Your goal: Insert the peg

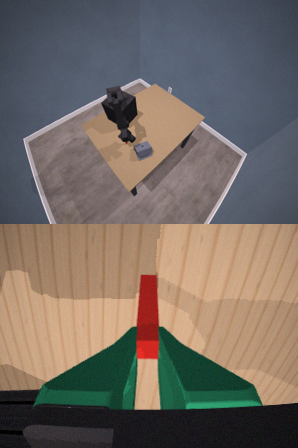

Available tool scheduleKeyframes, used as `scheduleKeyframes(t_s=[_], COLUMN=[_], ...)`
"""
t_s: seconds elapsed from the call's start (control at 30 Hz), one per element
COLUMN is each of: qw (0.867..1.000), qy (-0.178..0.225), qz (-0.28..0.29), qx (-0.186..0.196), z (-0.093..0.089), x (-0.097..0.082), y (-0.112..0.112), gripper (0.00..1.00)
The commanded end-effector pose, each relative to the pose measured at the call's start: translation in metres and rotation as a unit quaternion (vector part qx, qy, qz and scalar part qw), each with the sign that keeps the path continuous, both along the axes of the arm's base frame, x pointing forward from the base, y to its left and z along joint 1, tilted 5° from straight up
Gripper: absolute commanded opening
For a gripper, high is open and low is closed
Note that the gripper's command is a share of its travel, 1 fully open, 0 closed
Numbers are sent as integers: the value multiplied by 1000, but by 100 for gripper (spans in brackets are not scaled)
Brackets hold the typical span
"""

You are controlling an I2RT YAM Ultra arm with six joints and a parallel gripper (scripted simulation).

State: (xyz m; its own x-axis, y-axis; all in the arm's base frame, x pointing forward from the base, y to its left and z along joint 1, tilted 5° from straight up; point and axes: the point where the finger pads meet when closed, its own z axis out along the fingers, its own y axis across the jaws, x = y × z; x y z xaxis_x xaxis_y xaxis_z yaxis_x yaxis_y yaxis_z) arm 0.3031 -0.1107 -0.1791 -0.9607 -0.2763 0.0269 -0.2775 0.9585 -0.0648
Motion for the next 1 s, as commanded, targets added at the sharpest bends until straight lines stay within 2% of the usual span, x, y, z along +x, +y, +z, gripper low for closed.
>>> scheduleKeyframes(t_s=[0.0,0.17,0.23,0.37,0.5,0.53,0.57,0.63,0.67,0.97], qw=[1000,1000,1000,1000,1000,1000,999,999,998,994], qy=[-17,-25,-25,-26,-26,-26,-40,-36,-46,-60], qz=[3,5,5,5,5,5,4,18,26,81], qx=[-3,-4,-4,-4,-4,-4,-14,-17,-22,-38], z=[14,52,52,73,86,88,76,73,79,84], x=[3,2,2,1,0,0,10,5,10,17], y=[0,3,3,4,5,6,-2,3,3,13], gripper=[0,0,0,0,0,0,0,0,0,0])
